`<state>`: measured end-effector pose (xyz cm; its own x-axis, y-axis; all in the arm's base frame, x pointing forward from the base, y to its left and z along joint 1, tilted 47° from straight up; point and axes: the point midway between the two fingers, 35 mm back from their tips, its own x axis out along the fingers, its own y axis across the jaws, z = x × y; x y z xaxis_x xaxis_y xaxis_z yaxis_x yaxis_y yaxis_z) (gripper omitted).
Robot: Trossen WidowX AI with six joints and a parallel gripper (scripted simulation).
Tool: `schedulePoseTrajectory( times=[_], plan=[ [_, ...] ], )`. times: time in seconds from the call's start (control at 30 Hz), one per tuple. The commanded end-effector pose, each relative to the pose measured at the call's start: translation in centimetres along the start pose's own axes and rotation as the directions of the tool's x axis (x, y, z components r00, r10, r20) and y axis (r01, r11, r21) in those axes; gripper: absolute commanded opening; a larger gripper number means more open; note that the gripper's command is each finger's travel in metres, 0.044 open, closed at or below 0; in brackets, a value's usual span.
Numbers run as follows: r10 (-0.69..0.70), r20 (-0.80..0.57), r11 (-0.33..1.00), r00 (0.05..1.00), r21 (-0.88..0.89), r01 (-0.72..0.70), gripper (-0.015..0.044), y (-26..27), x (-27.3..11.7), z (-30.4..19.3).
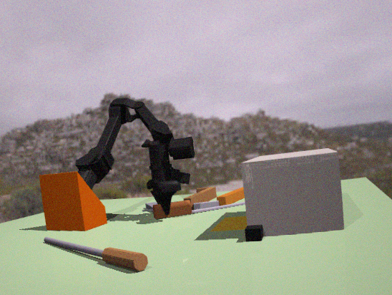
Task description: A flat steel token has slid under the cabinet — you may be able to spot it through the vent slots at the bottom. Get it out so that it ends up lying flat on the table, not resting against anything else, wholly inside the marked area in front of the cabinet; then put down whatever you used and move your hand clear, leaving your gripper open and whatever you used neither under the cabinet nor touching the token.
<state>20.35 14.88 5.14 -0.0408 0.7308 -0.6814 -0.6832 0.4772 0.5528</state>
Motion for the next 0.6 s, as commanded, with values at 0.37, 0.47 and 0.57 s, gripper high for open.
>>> schedulePoseTrajectory(
  times=[0.37,0.47,0.57],
  plan=[
    [0.0,0.004,0.997,1.0,0.071,0.0,0.0,0.61,-0.07,0.08],
    [0.0,0.004,0.996,1.0,0.094,0.0,0.0,0.63,-0.07,0.08],
    [0.0,0.004,0.993,1.0,0.117,0.0,0.0,0.65,-0.07,0.09]
  ],
)
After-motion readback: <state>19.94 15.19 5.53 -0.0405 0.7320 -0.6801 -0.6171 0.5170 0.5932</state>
